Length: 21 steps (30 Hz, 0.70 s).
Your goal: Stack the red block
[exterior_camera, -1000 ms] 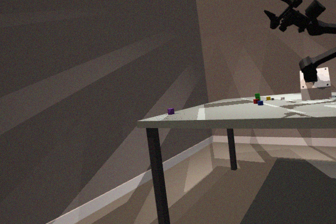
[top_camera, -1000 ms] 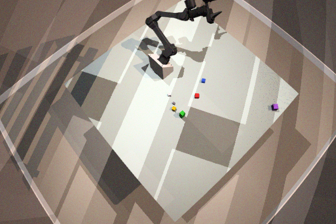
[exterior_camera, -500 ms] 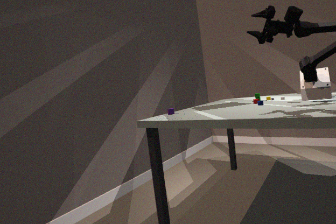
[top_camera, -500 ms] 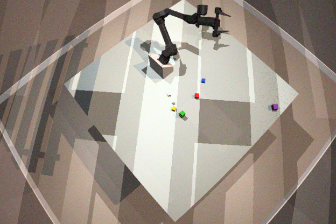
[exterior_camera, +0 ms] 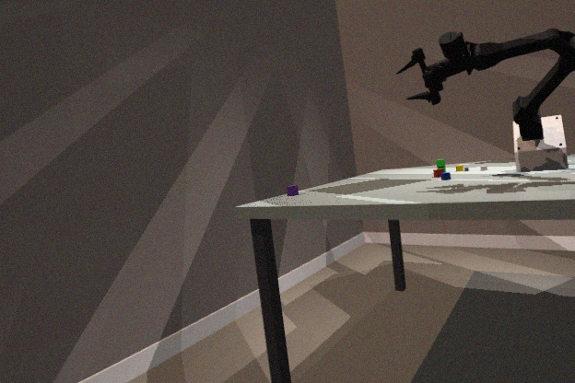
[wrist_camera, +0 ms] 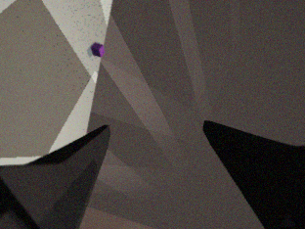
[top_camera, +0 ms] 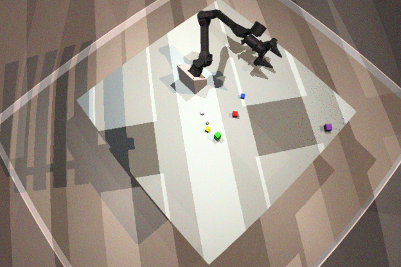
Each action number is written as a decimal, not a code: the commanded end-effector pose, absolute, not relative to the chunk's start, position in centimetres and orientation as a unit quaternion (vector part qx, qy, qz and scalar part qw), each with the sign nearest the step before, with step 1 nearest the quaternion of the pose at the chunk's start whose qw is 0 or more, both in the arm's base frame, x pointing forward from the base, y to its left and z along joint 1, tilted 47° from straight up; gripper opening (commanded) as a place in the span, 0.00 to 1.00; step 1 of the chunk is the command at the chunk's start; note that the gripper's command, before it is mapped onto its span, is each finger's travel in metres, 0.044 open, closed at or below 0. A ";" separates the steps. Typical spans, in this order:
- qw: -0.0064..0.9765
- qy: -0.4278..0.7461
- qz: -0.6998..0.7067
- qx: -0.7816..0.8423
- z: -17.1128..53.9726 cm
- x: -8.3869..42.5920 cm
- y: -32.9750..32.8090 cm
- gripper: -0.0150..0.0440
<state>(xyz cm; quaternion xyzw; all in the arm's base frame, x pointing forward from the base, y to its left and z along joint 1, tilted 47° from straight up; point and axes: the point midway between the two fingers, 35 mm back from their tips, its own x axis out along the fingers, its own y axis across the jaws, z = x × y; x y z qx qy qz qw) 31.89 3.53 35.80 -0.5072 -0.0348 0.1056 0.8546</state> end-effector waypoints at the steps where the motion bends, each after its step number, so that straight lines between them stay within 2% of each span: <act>1: 0.890 0.043 0.160 -0.425 31.8 34.1 3.5 1.00; 11: 0.922 0.236 0.230 -0.204 22.7 36.7 3.2 1.00; 21: 0.875 0.428 0.225 0.044 14.5 36.7 2.8 1.00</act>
